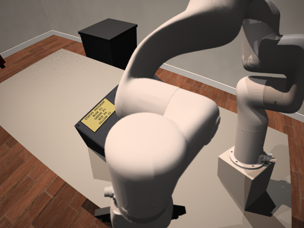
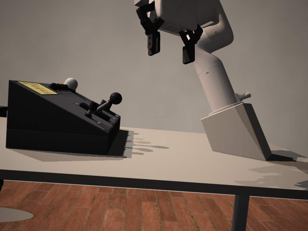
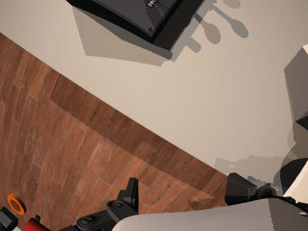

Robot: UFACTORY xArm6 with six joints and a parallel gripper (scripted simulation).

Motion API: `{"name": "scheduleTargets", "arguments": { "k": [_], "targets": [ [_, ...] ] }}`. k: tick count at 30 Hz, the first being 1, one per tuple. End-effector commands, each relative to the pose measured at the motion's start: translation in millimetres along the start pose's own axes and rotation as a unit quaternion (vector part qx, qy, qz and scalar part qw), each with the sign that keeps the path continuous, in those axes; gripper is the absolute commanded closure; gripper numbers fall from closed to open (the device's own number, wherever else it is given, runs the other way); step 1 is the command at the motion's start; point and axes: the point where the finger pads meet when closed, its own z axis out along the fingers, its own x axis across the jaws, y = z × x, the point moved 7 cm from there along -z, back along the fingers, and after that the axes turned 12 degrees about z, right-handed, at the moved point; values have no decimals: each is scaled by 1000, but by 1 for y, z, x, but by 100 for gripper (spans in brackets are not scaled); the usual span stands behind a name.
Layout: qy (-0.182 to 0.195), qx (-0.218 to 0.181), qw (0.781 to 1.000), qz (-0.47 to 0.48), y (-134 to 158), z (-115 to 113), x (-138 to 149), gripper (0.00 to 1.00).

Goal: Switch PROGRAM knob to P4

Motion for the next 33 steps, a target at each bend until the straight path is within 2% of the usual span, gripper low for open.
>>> {"name": "scheduleTargets", "arguments": {
  "k": [1, 4, 5, 6, 7, 9, 10, 13, 14, 16, 17, 21, 22, 24, 25, 28, 29, 32, 33],
  "targets": [
    [-27, 7, 996, -83, -46, -25, -1, 0],
    [-27, 7, 996, -83, -46, -25, -1, 0],
    [-36, 15, 993, -114, -63, -31, 0, 0],
    [-36, 15, 993, -114, -63, -31, 0, 0],
    [-46, 24, 988, -147, -81, -37, 2, 0],
    [-46, 24, 988, -147, -81, -37, 2, 0],
    [-56, 35, 981, -182, -100, -43, 5, 0],
    [-56, 35, 981, -182, -100, -43, 5, 0],
    [-65, 48, 973, -217, -119, -47, 8, 0],
    [-65, 48, 973, -217, -119, -47, 8, 0],
    [-74, 62, 963, -252, -139, -50, 13, 0],
    [-74, 62, 963, -252, -139, -50, 13, 0],
    [-81, 77, 952, -286, -157, -53, 18, 0],
    [-81, 77, 952, -286, -157, -53, 18, 0],
    [-87, 94, 939, -319, -175, -54, 23, 0],
    [-87, 94, 939, -319, -175, -54, 23, 0],
    [-91, 111, 926, -350, -192, -53, 29, 0],
    [-91, 111, 926, -350, -192, -53, 29, 0],
    [-94, 128, 912, -379, -208, -52, 35, 0]
  ]
}}
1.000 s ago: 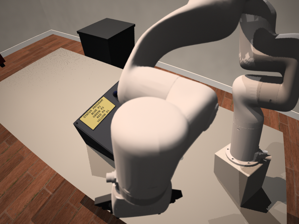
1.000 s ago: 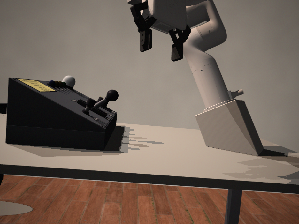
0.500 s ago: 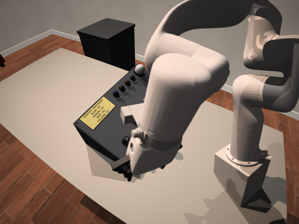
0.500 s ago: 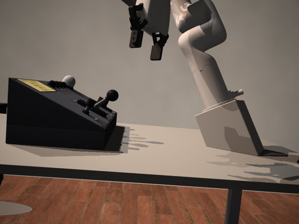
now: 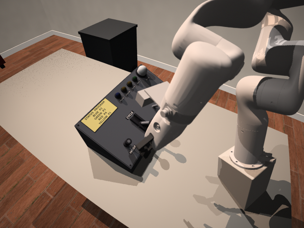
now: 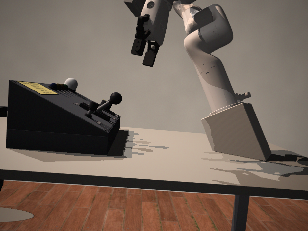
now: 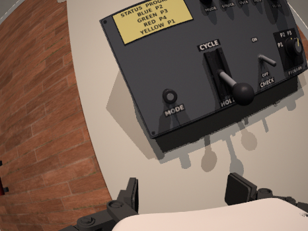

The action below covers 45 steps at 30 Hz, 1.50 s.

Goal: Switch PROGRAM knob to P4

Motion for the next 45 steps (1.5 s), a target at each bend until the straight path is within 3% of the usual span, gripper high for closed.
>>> {"name": "scheduleTargets", "arguments": {
  "k": [1, 5, 8, 28, 45],
  "targets": [
    [-17, 19, 998, -63, -21, -3, 30, 0],
    [-17, 19, 998, -63, -21, -3, 30, 0],
    [-15, 50, 991, -122, -33, 3, 55, 0],
    [6, 113, 965, -238, -52, 22, 103, 0],
    [7, 115, 964, -241, -52, 22, 105, 0]
  ]
}}
